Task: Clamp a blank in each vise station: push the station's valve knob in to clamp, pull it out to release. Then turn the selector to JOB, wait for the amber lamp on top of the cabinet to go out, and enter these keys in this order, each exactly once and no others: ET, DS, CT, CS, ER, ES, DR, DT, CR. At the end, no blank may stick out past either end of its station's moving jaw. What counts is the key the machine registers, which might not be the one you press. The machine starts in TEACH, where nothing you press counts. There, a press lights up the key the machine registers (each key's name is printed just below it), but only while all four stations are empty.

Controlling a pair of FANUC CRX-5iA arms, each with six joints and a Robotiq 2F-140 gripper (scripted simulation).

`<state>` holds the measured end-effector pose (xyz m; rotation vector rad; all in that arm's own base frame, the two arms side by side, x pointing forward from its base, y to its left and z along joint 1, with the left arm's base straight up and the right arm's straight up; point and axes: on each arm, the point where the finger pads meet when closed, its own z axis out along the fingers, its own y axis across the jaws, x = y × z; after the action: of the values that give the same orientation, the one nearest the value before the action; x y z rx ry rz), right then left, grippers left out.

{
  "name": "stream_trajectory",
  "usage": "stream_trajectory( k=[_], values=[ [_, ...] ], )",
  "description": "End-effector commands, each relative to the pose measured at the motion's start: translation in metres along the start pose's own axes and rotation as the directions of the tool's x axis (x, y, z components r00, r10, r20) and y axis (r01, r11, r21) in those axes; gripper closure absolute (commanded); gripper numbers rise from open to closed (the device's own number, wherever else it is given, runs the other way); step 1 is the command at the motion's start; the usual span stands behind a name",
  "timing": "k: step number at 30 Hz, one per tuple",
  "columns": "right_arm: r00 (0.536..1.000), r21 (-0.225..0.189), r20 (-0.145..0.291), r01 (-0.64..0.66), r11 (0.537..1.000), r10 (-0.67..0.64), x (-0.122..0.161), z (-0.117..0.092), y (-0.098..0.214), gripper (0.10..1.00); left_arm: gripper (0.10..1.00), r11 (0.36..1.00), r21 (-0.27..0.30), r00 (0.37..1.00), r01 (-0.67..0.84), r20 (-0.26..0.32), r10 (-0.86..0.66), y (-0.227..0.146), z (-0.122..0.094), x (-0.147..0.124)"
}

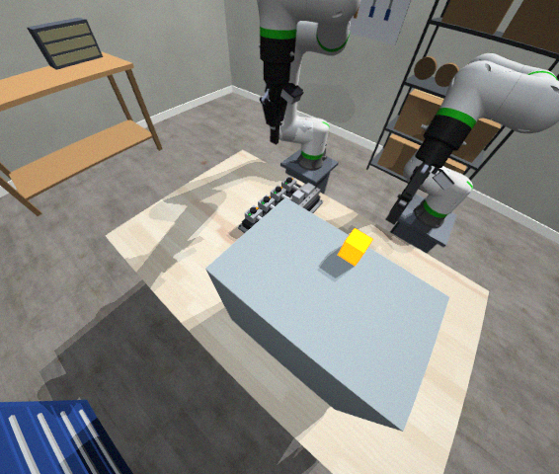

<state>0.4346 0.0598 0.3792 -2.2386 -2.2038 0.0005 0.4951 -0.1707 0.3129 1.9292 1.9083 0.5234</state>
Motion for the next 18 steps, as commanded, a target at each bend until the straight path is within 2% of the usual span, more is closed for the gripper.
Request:
stream_trajectory(
  k=[1,16,17,18],
  values=[
    [1.0,-0.002,0.0,0.005,1.0,-0.005,-0.0002,-0.001,-0.0004,0.999,0.098,1.0,-0.002,1.0,0.0,0.001,0.0,0.0007,-0.0007,-0.0002],
    [1.0,-0.002,0.0,0.006,1.0,-0.006,-0.0002,-0.0011,-0.0004,0.999,0.098,1.0,-0.002,1.0,0.0,0.001,0.0,0.0007,-0.0007,-0.0002],
    [1.0,-0.002,0.0,0.006,1.0,-0.006,-0.0002,-0.0011,-0.0004,0.098,0.699,1.0,-0.002,1.0,0.0,0.001,0.0,0.0007,-0.0007,-0.0002],
    [1.0,-0.002,0.0,0.006,1.0,-0.006,-0.0002,-0.0011,-0.0004,0.098,0.699,1.0,-0.002,1.0,0.0,0.001,0.0,0.0007,-0.0007,-0.0002]
  ],
)
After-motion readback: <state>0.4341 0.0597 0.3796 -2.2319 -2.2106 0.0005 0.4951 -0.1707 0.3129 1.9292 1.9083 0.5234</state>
